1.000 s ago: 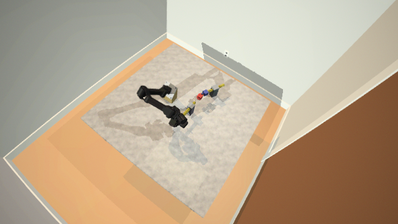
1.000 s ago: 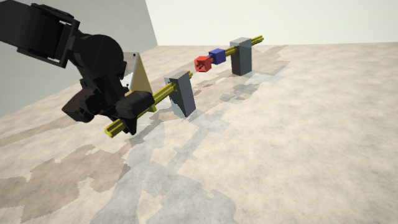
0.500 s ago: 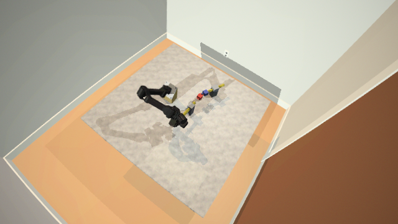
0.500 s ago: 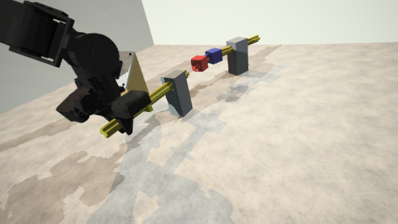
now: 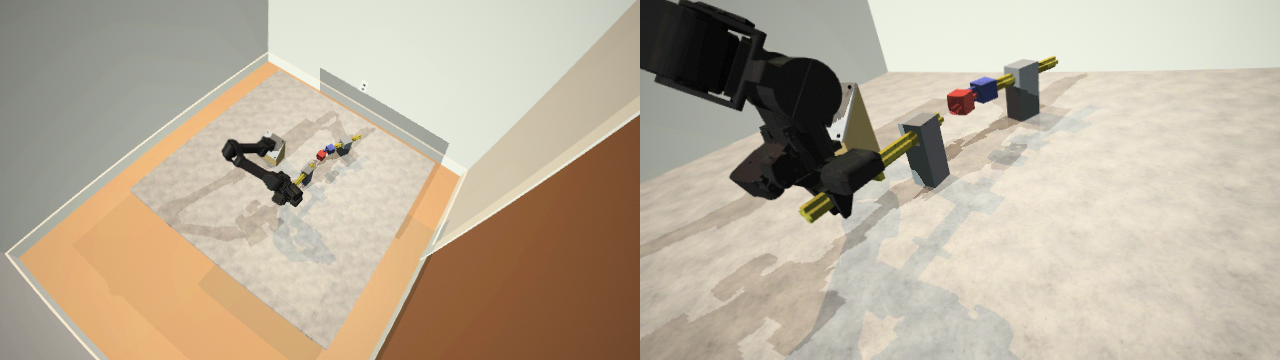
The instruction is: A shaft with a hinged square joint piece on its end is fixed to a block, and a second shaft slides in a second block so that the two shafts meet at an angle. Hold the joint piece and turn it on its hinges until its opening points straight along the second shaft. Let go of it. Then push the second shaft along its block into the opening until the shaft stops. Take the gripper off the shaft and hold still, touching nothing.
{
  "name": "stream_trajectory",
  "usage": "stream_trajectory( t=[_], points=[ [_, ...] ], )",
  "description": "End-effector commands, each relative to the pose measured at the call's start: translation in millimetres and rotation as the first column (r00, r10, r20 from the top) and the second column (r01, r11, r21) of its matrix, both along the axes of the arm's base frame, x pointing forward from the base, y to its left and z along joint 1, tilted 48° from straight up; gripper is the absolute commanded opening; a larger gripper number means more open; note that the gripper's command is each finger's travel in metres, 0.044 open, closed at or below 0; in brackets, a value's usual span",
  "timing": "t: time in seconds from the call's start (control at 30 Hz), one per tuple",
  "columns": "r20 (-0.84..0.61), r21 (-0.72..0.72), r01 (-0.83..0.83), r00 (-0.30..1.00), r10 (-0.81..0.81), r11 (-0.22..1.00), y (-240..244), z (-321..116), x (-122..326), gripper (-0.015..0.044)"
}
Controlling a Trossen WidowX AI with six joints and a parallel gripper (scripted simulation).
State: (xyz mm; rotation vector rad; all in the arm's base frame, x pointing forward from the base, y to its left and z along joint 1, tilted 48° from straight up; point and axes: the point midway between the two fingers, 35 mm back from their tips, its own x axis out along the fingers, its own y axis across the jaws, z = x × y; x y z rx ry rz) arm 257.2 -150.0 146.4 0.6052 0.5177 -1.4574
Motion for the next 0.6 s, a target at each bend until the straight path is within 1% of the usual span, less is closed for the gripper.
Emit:
stream_trajectory(
  t=[0.0, 0.07, 0.3, 0.33, 0.57],
  points=[
    [-0.022, 0.005, 0.024, 0.999, -0.024, 1.000, -1.0, -1.3, -0.6, 0.0067],
    [-0.029, 0.006, 0.032, 0.999, -0.032, 0.999, -1.2, -0.8, -0.5, 0.0067],
    [-0.013, 0.001, 0.015, 1.000, -0.015, 1.000, -0.5, 0.5, -0.1, 0.0020],
    [-0.013, 0.001, 0.015, 1.000, -0.015, 1.000, -0.5, 0.5, -0.1, 0.0000],
    [-0.017, 0.003, 0.019, 1.000, -0.019, 1.000, 1.9, -2.4, 0.2, 0.0000]
  ],
)
